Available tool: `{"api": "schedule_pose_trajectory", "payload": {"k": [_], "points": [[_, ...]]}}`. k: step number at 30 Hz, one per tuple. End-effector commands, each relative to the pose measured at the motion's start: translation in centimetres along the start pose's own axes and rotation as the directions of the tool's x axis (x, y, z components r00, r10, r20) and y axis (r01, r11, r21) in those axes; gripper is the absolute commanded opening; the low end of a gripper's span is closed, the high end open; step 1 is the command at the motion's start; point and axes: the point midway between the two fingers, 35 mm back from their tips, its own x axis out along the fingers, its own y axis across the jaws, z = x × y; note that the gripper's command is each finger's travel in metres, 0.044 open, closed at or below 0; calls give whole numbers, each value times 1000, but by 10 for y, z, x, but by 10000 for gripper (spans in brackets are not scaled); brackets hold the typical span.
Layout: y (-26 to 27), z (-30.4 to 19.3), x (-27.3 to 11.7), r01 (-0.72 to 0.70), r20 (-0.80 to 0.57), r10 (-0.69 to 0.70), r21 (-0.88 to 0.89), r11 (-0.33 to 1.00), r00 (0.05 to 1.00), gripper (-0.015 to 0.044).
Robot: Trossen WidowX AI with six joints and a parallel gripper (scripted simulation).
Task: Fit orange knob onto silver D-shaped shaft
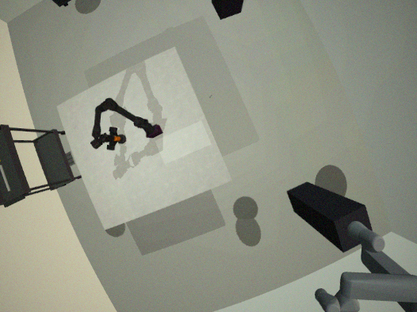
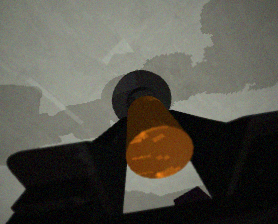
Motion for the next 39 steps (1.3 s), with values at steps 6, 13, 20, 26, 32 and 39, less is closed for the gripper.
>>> {"api": "schedule_pose_trajectory", "payload": {"k": [6,13,20,26,32,39], "points": [[-1,-1,0,2,0,-2,-33,999,1000,0],[-1,-1,0,2,0,-2,-33,999,1000,0],[-1,-1,0,2,0,-2,-33,999,1000,0],[-1,-1,0,2,0,-2,-33,999,1000,0],[-1,-1,0,2,0,-2,-33,999,1000,0],[0,-2,-6,1,0,-1,9,1000,1000,0]]}}
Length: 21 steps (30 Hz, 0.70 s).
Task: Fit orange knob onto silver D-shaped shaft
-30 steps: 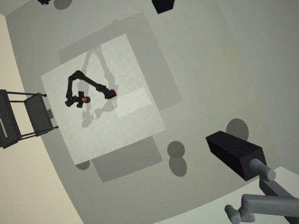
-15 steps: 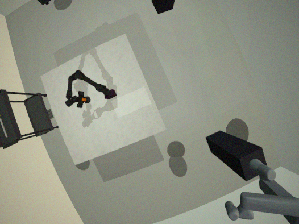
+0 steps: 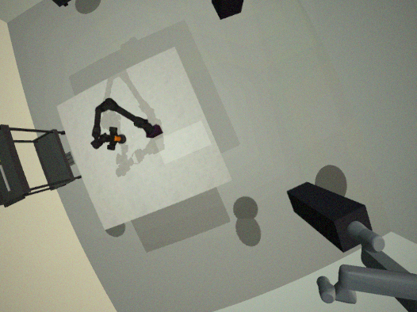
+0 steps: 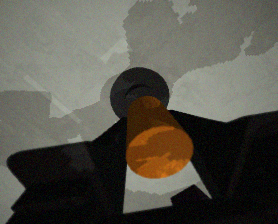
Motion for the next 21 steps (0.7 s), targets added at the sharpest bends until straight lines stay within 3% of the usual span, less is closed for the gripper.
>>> {"api": "schedule_pose_trajectory", "payload": {"k": [1,21], "points": [[1,1,-4,-6,6,6,39,999,1000,0],[4,6,-2,-7,7,6,64,998,1000,0]]}}
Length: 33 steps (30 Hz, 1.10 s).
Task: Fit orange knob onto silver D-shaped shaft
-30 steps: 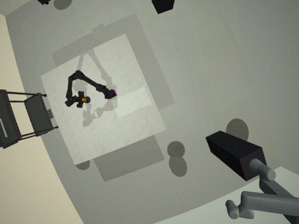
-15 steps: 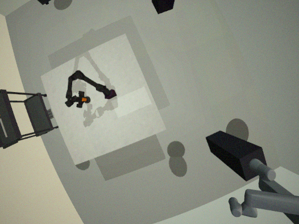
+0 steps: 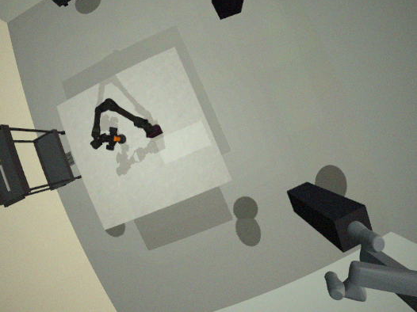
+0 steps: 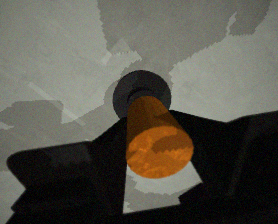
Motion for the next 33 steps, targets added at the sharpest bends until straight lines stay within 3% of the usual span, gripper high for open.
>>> {"api": "schedule_pose_trajectory", "payload": {"k": [1,33], "points": [[2,1,-2,-4,5,4,1,1000,1000,0],[-2,-1,3,-4,5,4,-38,999,1000,0]]}}
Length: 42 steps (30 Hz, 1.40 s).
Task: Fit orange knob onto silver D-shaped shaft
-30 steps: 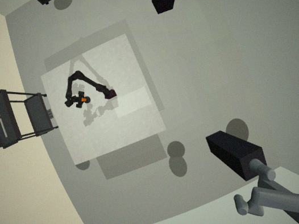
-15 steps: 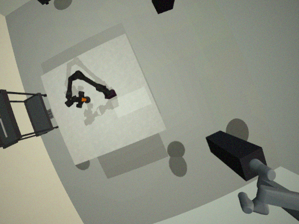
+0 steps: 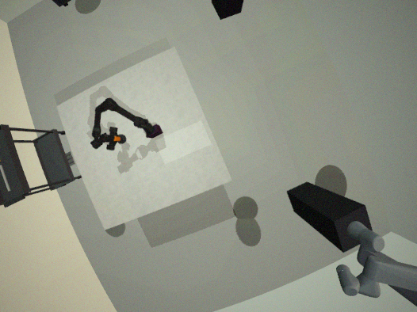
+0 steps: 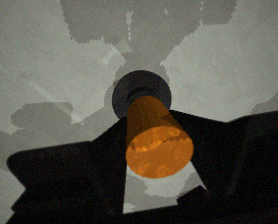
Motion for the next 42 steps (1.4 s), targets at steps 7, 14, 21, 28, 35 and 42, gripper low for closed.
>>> {"api": "schedule_pose_trajectory", "payload": {"k": [7,14,21,28,35,42], "points": [[-1,0,1,1,1,-1,25,1000,1000,0],[1,1,2,1,1,-1,6,1000,1000,0],[1,2,8,2,1,-2,6,1000,1000,0],[1,0,15,2,1,-2,6,1000,1000,0],[1,1,15,-2,-2,2,16,1000,1000,0],[1,1,15,-2,-2,2,16,1000,1000,105]]}}
